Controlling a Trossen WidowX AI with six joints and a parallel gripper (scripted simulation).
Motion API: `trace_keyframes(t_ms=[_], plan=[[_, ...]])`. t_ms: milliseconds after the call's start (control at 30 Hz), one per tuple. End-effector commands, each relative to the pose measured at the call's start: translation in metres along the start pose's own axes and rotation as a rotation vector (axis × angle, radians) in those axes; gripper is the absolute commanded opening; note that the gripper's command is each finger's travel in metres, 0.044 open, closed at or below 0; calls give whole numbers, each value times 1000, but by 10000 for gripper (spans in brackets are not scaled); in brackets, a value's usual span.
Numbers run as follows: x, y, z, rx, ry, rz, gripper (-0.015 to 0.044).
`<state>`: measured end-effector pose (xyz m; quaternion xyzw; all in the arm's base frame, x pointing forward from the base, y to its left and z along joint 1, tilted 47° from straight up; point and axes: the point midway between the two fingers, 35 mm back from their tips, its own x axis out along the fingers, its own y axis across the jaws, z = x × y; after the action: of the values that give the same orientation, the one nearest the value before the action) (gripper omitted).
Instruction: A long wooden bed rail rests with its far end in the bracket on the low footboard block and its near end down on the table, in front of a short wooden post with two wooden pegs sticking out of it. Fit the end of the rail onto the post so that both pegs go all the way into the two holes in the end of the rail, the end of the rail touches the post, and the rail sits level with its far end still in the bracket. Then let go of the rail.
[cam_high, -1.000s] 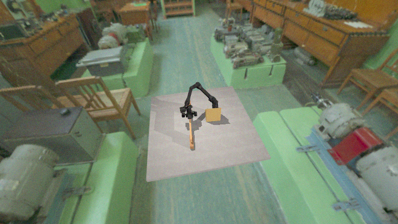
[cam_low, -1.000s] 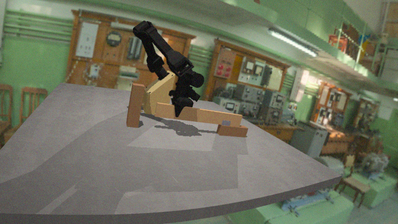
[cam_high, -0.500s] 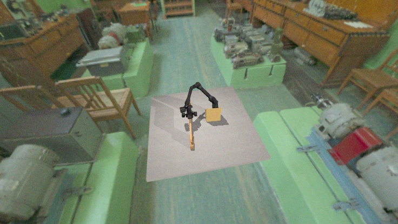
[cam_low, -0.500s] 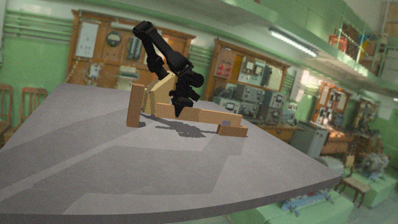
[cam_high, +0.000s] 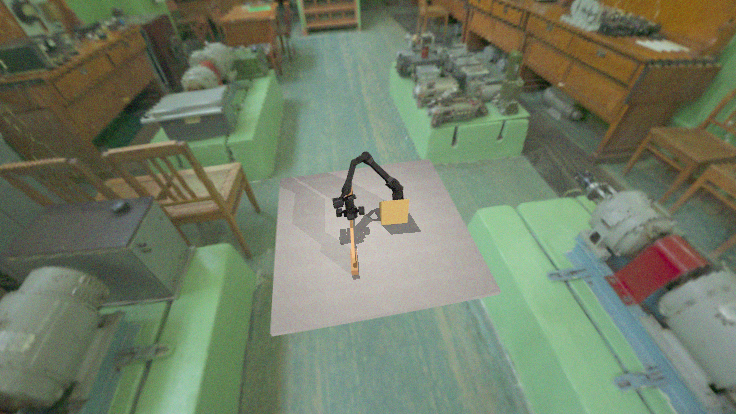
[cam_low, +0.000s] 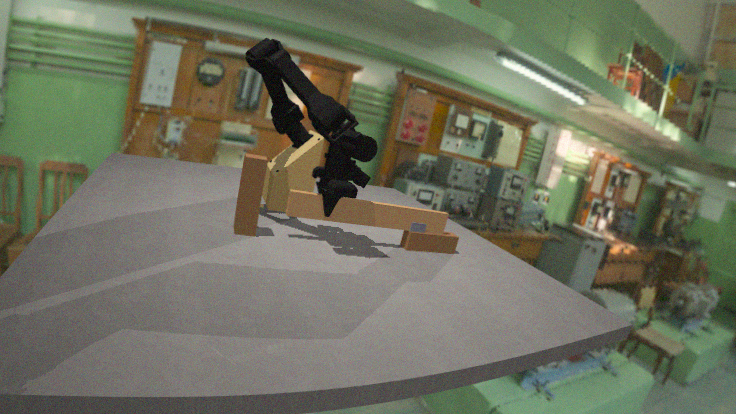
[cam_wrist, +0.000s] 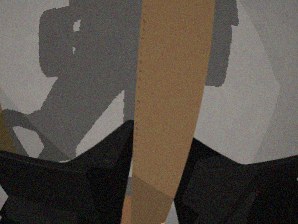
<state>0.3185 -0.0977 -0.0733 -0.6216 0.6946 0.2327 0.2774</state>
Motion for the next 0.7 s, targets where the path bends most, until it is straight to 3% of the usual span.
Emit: trace_keyframes(t_ms=[0,667], plan=[[-3,0,2,-3,-5,-4,0],[-1,0,-2,-3,-5,-4,0]])
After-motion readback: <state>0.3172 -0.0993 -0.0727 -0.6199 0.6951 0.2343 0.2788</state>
